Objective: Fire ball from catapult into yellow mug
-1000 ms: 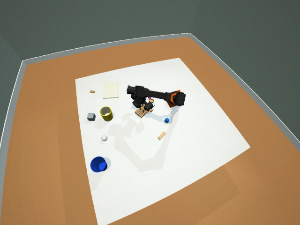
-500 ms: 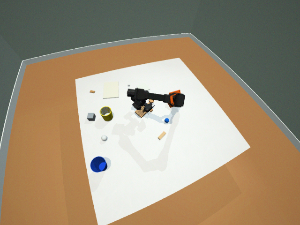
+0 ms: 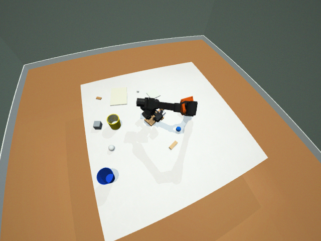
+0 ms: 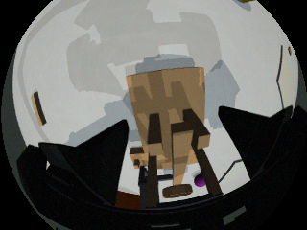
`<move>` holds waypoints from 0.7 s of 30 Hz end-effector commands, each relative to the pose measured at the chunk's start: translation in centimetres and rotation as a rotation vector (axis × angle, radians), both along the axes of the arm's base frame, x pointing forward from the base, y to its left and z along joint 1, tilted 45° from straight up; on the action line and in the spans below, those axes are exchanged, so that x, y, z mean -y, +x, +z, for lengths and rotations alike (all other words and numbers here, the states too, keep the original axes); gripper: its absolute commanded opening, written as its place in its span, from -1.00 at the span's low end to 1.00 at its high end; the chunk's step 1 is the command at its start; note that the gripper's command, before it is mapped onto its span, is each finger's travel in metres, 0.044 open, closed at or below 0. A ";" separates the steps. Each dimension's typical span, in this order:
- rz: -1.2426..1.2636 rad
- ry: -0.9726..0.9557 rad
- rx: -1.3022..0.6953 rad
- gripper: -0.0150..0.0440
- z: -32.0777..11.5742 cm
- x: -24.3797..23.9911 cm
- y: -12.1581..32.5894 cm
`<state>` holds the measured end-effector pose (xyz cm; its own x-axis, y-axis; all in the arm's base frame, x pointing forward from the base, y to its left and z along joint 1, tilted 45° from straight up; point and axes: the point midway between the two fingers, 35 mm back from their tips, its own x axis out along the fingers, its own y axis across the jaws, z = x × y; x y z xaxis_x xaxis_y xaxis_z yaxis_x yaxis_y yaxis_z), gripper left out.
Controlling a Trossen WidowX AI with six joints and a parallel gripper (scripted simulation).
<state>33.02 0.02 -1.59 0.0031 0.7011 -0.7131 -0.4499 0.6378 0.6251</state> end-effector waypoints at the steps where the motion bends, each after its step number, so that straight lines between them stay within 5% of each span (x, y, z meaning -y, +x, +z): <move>1: -0.001 0.005 -0.005 1.00 -0.4 -0.6 -0.1; 3: -0.001 0.005 -0.005 1.00 -0.4 -0.6 -0.1; 14: 0.001 0.001 -0.001 0.02 -0.2 -0.3 -0.1; 21: 0.001 0.001 -0.001 -0.20 -0.1 -0.1 0.0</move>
<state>32.94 0.37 -1.81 0.0007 0.7035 -0.7107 -0.4491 0.6352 0.6284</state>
